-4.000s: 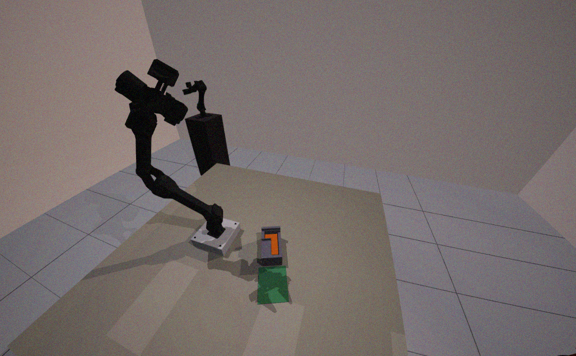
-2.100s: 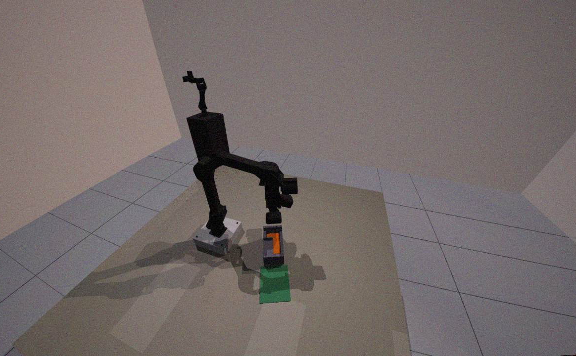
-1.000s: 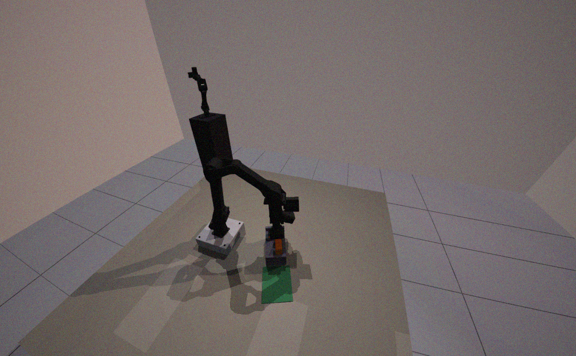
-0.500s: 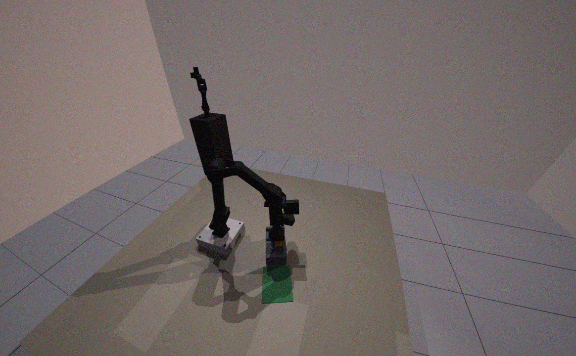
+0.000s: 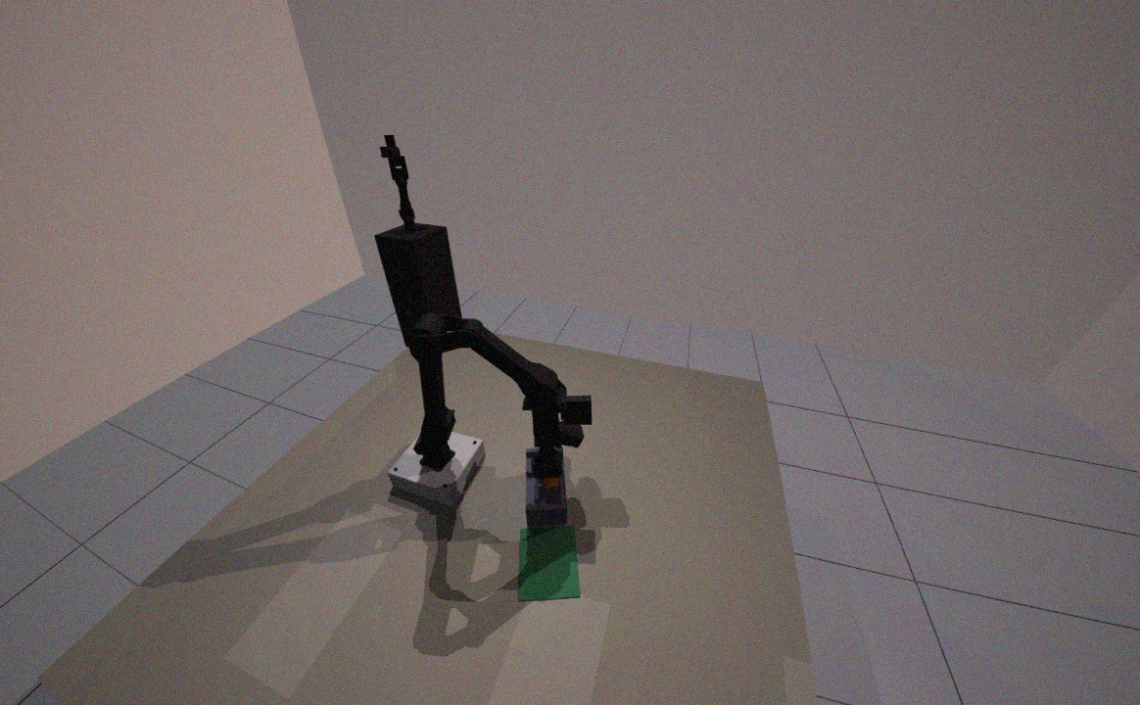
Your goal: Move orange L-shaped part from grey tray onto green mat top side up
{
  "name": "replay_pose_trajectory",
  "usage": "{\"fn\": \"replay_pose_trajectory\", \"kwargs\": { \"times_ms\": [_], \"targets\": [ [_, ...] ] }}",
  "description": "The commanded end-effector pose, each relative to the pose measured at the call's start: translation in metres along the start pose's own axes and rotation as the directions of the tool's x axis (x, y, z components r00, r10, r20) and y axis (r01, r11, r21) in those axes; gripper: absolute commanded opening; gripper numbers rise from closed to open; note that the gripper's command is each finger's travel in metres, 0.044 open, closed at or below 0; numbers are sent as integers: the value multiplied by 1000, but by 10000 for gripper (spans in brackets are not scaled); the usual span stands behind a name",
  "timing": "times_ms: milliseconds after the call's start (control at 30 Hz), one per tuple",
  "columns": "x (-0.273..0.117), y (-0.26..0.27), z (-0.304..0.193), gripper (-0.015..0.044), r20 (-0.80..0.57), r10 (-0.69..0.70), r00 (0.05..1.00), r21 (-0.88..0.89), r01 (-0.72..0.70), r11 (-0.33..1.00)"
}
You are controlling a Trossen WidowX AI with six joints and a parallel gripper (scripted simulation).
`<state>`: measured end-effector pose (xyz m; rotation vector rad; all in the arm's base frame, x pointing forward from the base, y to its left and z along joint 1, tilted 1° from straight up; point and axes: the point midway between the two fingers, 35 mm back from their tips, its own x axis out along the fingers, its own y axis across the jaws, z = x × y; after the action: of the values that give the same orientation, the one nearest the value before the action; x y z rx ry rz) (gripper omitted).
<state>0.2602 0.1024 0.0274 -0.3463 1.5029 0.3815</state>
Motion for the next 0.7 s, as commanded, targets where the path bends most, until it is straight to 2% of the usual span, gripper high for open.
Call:
{"fn": "replay_pose_trajectory", "kwargs": {
  "times_ms": [0, 500, 667],
  "targets": [
    [0, 0, 0, 180, 0, 0, 1000, 0, 0, 1000],
    [-15, 12, -2, 180, -11, 4, 1000, 4, -4, 1000],
    [-57, 6, 3, 180, -11, 3, 1000, 4, -3, 1000]
  ]
}}
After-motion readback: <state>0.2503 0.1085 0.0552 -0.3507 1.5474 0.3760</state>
